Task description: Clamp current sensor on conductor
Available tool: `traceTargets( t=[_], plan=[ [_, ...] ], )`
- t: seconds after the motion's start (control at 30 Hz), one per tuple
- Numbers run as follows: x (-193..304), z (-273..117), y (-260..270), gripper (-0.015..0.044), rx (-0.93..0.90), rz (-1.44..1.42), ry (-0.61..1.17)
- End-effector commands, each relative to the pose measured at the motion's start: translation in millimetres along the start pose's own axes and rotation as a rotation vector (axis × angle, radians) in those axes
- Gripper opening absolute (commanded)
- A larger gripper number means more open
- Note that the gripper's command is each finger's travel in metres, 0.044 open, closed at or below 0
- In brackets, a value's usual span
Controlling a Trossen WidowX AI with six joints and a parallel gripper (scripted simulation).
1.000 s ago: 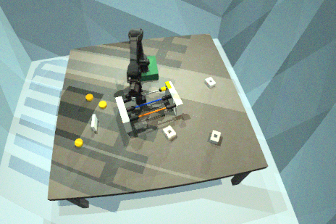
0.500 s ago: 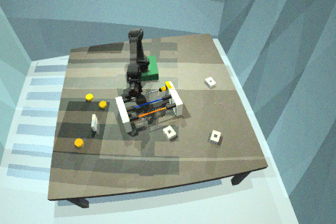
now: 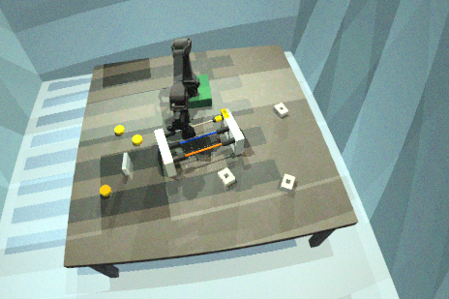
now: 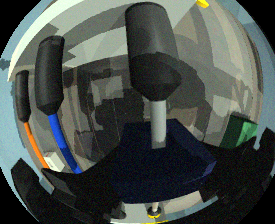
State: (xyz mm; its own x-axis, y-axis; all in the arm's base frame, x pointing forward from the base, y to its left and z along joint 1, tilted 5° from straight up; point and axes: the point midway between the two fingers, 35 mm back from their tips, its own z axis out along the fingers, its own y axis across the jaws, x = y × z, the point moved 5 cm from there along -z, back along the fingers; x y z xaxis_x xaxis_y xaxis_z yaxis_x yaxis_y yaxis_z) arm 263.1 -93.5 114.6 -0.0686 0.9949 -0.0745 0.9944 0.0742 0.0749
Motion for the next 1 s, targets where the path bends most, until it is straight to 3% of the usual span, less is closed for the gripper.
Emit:
traceTargets(
  t=[0.0, 0.83, 0.97],
  plan=[
    [-0.1, 0.1, 0.2, 0.0000, -0.001, 0.000, -0.001],
    [0.0, 5.2, 0.6, 0.0000, 0.001, 0.000, 0.000],
    [0.2, 1.4, -0.1, 0.0105, 0.004, -0.001, 0.002]
  ],
)
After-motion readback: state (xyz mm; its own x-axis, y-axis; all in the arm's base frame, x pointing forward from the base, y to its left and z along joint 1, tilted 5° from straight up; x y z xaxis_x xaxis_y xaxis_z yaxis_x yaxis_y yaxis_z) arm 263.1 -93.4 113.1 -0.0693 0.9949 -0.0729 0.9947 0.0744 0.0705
